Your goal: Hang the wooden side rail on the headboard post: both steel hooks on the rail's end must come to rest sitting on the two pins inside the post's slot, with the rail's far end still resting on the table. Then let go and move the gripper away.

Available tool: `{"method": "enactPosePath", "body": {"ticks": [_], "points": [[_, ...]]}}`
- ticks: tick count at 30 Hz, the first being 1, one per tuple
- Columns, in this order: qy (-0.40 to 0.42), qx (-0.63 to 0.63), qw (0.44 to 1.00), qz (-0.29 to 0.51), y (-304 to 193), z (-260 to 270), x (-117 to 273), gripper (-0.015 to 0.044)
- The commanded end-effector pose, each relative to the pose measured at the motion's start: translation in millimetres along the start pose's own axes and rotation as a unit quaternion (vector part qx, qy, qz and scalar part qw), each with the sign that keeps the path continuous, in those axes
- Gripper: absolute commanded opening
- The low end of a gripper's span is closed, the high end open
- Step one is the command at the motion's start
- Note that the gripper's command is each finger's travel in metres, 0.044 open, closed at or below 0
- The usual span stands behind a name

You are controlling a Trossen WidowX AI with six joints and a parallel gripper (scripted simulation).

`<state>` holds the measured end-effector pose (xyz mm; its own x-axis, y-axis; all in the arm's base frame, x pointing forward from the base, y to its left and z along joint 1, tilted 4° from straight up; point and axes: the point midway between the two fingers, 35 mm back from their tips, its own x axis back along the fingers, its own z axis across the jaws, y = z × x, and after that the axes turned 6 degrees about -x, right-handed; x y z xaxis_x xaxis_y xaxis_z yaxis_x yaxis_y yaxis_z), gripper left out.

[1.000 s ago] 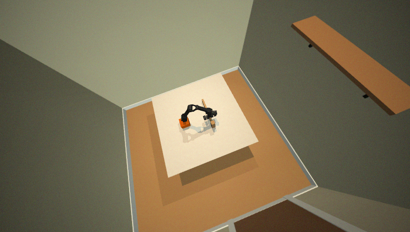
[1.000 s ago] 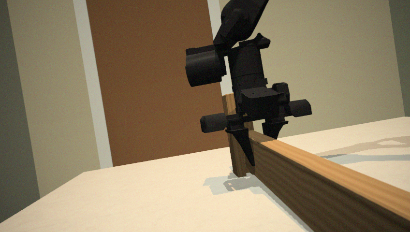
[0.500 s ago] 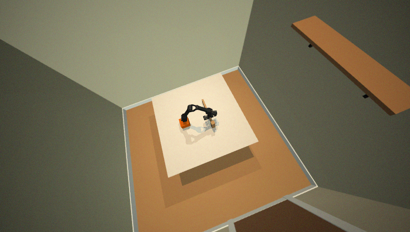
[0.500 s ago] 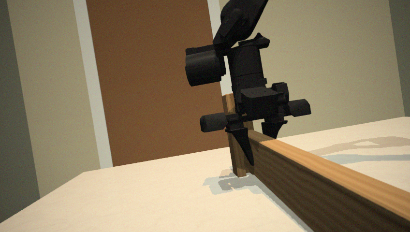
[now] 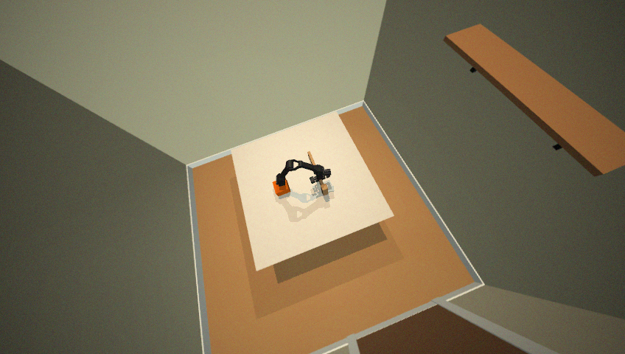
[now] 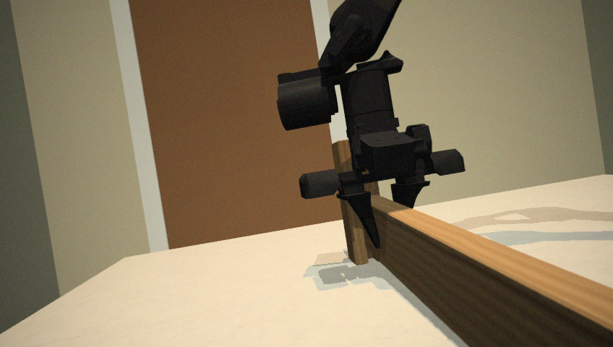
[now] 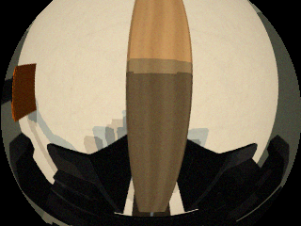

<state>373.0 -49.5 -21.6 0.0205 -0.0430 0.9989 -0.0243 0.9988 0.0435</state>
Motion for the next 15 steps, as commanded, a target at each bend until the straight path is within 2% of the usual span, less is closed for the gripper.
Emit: {"method": "enactPosePath", "body": {"ticks": [1, 15], "points": [[-0.003, 0.002, 1.000, 0.002, -1.4, -1.8, 1.1, 0.0000], [-0.003, 0.002, 1.000, 0.003, -2.9, -1.0, 2.5, 0.0000]]}}
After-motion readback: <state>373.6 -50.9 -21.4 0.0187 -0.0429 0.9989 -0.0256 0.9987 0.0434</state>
